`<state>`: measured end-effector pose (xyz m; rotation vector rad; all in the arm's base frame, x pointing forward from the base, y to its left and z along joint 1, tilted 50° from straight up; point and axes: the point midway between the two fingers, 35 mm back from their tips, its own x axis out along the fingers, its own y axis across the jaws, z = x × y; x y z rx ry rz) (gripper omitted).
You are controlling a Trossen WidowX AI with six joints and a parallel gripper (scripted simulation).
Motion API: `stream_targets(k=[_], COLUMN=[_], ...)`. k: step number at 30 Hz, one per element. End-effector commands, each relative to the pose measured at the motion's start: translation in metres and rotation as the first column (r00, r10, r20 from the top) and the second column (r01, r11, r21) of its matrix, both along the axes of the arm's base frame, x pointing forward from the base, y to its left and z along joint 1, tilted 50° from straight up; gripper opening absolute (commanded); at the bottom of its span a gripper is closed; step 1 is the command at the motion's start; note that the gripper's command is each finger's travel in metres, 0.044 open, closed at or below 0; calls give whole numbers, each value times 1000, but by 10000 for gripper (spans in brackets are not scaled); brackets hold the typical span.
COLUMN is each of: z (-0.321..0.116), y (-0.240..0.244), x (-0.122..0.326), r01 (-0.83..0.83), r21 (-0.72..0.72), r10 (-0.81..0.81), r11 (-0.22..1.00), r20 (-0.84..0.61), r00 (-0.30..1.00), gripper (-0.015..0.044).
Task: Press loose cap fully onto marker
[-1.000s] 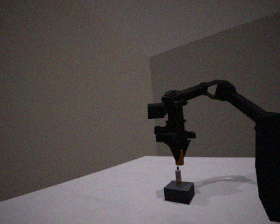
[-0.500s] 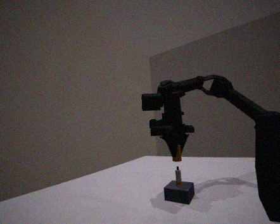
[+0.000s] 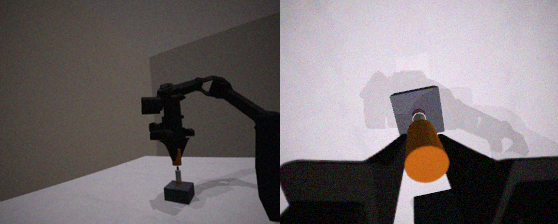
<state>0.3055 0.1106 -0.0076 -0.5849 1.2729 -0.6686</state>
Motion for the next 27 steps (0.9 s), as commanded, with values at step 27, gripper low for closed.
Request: stream_targets(k=[27], z=[-30], y=[-34], x=[6], r01=[-3], r21=[-9], r10=[3], r11=[1000], r20=[-4], r00=[1000], gripper=[0])
